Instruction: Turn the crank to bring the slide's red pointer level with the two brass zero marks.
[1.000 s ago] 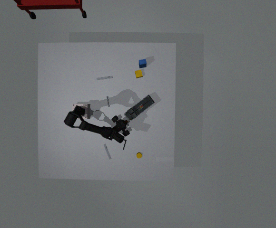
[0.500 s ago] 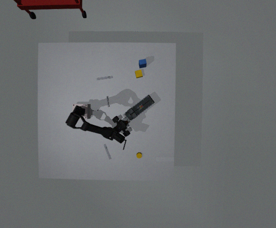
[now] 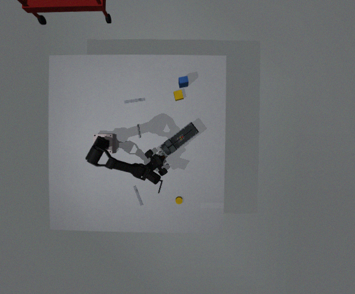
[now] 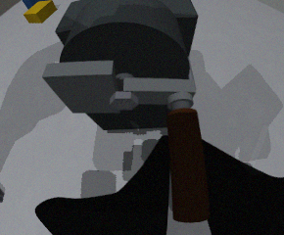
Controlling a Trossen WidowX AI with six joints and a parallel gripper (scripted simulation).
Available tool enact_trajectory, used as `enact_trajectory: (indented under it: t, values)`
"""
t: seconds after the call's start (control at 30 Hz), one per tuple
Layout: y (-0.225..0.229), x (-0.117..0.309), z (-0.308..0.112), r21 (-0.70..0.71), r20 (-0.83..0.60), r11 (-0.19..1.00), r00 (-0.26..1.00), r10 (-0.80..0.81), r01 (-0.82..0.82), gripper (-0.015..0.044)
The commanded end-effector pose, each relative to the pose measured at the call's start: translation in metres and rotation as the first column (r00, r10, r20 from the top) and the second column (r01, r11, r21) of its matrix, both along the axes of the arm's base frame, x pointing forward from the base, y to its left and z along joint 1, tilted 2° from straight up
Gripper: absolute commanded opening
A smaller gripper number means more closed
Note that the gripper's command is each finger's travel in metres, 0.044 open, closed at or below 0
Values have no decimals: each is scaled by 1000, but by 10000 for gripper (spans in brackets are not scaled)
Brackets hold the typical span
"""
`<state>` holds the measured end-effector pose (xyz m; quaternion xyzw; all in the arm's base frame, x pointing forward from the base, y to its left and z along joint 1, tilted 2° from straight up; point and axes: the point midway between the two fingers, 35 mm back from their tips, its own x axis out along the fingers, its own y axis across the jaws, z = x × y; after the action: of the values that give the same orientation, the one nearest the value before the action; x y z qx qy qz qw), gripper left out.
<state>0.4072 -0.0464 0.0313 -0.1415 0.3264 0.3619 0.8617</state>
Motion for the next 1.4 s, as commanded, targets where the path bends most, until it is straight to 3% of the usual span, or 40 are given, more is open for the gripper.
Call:
enact_trajectory:
  t: [0.0, 1.37]
  values:
    - [1, 0, -10, -4, -12, 1000, 1000, -2, 2, 0]
    - [7, -5, -20, -3, -12, 1000, 1000, -2, 2, 0]
